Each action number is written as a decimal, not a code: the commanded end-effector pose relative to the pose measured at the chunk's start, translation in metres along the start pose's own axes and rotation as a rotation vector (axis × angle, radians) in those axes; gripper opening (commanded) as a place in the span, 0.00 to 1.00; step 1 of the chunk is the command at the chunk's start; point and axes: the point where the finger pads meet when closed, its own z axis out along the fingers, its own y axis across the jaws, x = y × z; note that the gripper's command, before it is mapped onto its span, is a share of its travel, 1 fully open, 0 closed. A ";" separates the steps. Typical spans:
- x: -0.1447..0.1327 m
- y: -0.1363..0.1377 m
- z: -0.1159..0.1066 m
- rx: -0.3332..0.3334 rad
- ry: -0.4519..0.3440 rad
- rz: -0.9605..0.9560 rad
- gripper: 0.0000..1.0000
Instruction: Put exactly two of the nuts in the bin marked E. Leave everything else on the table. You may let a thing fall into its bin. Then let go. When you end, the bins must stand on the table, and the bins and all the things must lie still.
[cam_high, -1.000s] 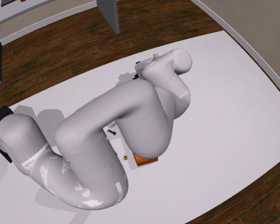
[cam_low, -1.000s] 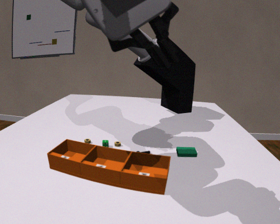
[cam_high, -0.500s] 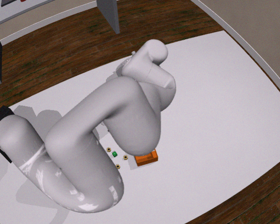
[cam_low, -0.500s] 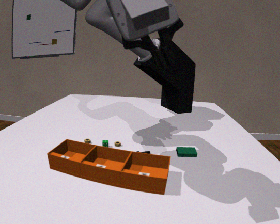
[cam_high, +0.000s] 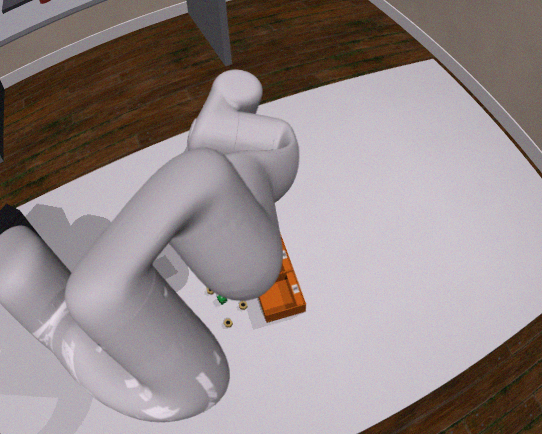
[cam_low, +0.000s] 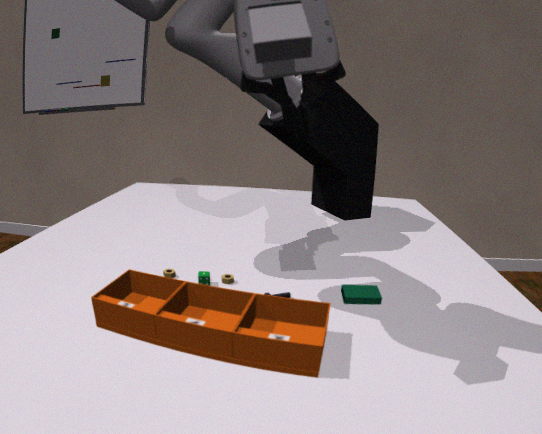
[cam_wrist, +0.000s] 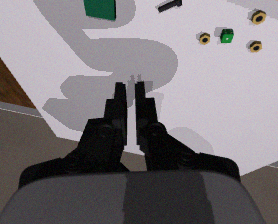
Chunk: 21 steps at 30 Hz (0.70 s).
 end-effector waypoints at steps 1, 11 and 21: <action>-0.017 0.007 0.004 -0.084 0.054 0.040 0.07; -0.038 0.022 0.010 -0.211 0.201 0.116 0.07; -0.038 0.022 0.010 -0.211 0.201 0.116 0.07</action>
